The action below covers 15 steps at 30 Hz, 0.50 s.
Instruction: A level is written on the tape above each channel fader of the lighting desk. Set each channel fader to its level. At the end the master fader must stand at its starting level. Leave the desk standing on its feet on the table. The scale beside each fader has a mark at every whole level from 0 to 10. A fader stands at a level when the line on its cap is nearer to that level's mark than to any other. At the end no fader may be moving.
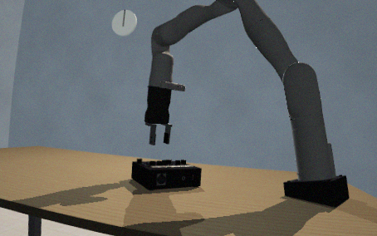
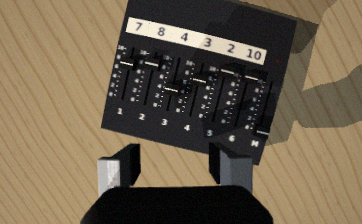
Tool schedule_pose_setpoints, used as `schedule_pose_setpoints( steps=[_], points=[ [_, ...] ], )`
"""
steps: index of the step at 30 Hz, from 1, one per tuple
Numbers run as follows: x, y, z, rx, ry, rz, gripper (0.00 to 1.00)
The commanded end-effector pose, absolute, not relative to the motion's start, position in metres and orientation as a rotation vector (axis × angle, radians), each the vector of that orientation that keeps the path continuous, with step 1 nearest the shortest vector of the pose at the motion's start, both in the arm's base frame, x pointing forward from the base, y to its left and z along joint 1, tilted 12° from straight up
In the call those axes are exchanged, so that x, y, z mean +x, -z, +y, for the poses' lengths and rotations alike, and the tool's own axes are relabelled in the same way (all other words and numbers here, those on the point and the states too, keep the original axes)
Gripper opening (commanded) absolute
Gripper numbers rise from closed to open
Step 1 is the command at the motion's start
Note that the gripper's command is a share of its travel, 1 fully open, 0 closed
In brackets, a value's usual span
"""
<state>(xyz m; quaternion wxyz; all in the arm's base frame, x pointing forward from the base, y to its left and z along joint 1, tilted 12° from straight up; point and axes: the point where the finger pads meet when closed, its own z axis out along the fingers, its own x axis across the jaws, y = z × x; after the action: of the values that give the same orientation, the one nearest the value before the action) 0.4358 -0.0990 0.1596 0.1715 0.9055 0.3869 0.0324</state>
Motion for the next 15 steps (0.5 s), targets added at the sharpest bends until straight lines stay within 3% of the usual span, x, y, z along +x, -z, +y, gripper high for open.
schedule_pose_setpoints(
  steps=[1,15],
  points=[
    [0.434,-0.161,-0.098,2.550,-0.085,1.153,1.00],
    [0.423,-0.166,-0.086,2.333,-0.012,1.592,1.00]
  ],
)
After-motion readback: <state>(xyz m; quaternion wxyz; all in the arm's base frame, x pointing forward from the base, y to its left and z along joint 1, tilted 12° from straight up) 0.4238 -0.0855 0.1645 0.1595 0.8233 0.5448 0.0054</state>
